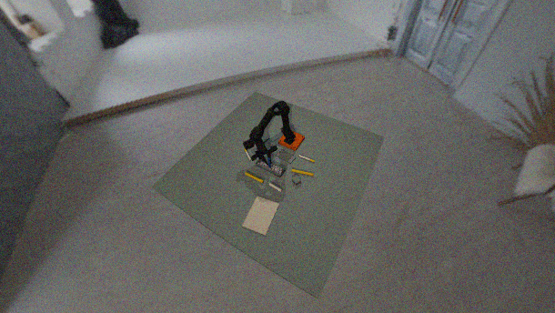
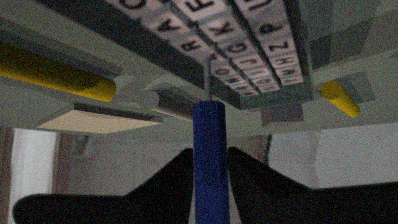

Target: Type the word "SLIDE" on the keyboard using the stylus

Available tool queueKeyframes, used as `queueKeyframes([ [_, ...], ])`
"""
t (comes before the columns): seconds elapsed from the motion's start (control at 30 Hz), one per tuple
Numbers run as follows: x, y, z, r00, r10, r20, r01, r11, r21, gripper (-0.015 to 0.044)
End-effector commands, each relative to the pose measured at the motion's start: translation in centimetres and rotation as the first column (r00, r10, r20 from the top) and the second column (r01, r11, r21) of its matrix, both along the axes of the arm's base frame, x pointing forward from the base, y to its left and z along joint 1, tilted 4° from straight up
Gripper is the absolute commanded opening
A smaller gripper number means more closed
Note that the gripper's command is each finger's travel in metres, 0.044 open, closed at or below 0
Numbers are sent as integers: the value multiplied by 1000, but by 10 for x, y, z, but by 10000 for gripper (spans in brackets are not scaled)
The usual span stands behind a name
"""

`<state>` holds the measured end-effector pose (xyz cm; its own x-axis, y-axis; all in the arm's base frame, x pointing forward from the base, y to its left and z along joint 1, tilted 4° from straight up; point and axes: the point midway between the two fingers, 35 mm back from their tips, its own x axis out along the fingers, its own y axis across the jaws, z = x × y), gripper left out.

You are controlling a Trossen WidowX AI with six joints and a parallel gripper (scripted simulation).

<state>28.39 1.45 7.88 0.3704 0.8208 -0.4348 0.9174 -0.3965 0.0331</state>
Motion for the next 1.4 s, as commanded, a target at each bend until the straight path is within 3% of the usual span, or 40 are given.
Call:
queueKeyframes([
  [0.0, 0, 1, -1, 1000, -2, 1, 2, 1000, 6, 81],
  [0.4, 0, 0, -1, 1000, -2, 1, 2, 1000, 6, 81],
  [0.7, -1, -2, 34, 1000, -2, 1, 2, 1000, 6, 81],
  [0.9, -1, -1, 32, 1000, -3, -2, 3, 1000, 5, 84],
  [1.0, -1, -1, 32, 1000, -3, -2, 3, 1000, 5, 64],
  [1.1, -3, 1, 33, 1000, -3, -2, 3, 1000, 4, 0],
  [1.37, -18, 21, 37, 1000, -2, -1, 2, 1000, 6, 0],
])
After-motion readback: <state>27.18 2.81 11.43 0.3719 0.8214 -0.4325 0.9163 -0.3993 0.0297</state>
